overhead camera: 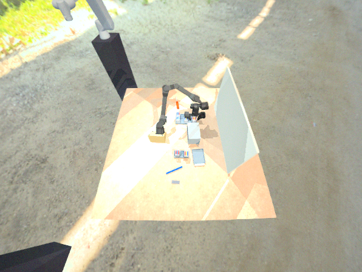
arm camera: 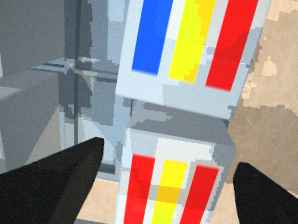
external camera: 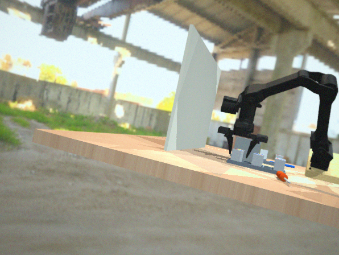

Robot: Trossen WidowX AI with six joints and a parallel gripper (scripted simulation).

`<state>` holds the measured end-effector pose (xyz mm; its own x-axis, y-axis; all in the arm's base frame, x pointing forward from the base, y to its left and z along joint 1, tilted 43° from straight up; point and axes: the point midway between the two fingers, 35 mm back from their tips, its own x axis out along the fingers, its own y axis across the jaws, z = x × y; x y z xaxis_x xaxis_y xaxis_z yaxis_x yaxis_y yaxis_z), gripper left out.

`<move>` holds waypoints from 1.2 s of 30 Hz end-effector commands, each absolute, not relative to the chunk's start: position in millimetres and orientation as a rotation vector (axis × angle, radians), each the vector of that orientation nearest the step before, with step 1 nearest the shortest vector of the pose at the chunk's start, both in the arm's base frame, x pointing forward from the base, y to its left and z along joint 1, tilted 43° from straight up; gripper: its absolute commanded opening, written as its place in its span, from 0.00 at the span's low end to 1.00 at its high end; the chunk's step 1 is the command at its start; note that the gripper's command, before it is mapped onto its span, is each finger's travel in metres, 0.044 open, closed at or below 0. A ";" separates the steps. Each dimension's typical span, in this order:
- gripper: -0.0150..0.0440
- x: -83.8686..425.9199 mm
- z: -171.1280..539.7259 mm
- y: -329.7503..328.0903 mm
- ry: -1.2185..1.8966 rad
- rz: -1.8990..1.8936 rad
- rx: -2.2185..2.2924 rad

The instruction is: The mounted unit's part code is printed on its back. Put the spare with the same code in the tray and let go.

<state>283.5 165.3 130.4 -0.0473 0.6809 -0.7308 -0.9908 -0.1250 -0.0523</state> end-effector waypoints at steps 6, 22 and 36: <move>0.76 281.3 124.0 170.8 0.570 1.570 -0.722; 0.33 281.6 125.3 170.5 0.566 1.571 -0.724; 0.25 284.8 138.6 157.0 0.570 1.570 -0.727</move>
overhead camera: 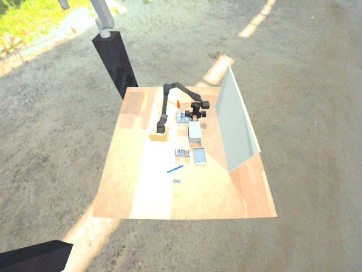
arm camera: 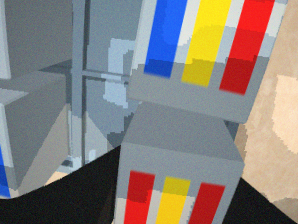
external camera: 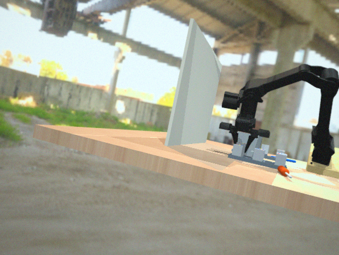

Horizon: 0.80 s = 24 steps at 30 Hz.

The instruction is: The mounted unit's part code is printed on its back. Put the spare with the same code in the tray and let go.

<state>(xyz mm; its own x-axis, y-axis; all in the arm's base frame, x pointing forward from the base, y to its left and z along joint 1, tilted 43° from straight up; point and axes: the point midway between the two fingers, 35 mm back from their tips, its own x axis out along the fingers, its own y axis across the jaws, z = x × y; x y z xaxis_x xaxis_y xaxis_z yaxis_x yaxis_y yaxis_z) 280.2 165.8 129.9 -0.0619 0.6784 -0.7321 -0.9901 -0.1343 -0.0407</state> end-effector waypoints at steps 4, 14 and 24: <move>0.25 286.7 154.7 141.3 0.573 1.569 -0.728; 0.25 285.6 181.6 116.3 0.575 1.569 -0.724; 0.25 286.8 204.7 90.1 0.590 1.551 -0.711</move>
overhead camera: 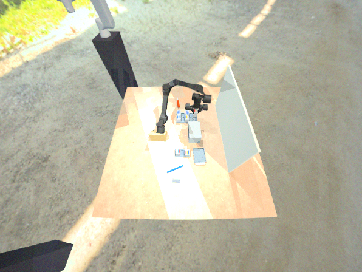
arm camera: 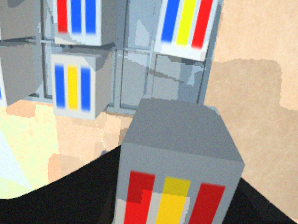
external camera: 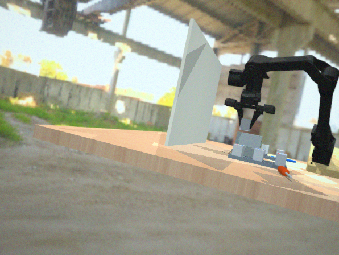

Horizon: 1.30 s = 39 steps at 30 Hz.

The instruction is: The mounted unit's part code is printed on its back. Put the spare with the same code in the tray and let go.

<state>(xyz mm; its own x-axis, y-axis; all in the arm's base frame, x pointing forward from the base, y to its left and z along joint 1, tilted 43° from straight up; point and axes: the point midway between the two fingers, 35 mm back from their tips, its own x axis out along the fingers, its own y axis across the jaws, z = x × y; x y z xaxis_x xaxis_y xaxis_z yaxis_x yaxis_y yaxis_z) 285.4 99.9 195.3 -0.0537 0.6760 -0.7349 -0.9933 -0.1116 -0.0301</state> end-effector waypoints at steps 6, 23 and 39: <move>0.25 286.2 216.5 77.3 0.592 1.544 -0.703; 0.25 342.9 166.0 10.8 0.613 1.532 -0.734; 0.25 370.0 96.5 -69.3 0.650 1.531 -0.749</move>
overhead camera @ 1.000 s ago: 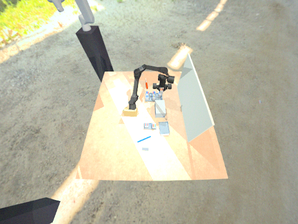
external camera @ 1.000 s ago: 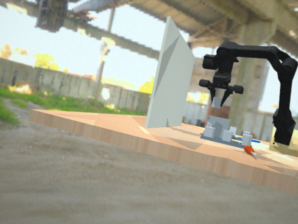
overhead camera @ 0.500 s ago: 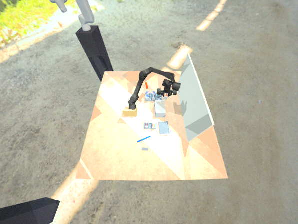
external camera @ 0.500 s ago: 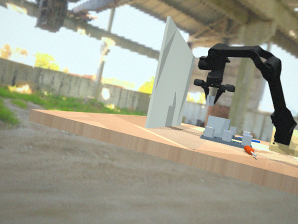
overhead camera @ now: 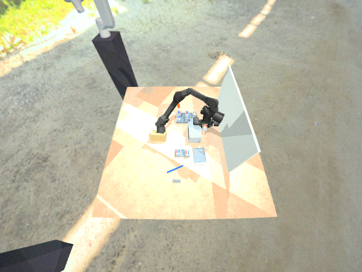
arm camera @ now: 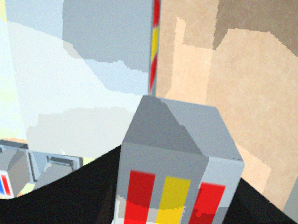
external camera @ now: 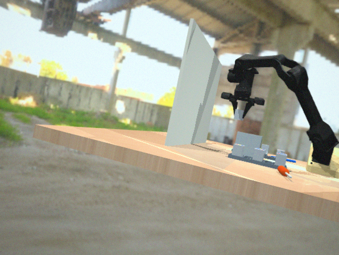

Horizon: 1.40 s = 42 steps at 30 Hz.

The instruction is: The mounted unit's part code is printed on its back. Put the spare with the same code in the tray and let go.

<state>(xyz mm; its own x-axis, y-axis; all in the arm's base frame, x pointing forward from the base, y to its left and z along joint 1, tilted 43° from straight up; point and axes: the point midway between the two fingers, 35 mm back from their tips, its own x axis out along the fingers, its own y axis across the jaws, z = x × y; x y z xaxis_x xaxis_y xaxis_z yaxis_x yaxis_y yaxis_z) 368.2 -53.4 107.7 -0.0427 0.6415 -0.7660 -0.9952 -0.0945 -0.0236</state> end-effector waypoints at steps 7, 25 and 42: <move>0.25 371.2 64.9 -101.8 0.664 1.537 -0.750; 0.25 363.3 -12.7 -173.5 0.589 1.562 -0.744; 0.25 364.5 -21.1 -169.4 0.588 1.562 -0.745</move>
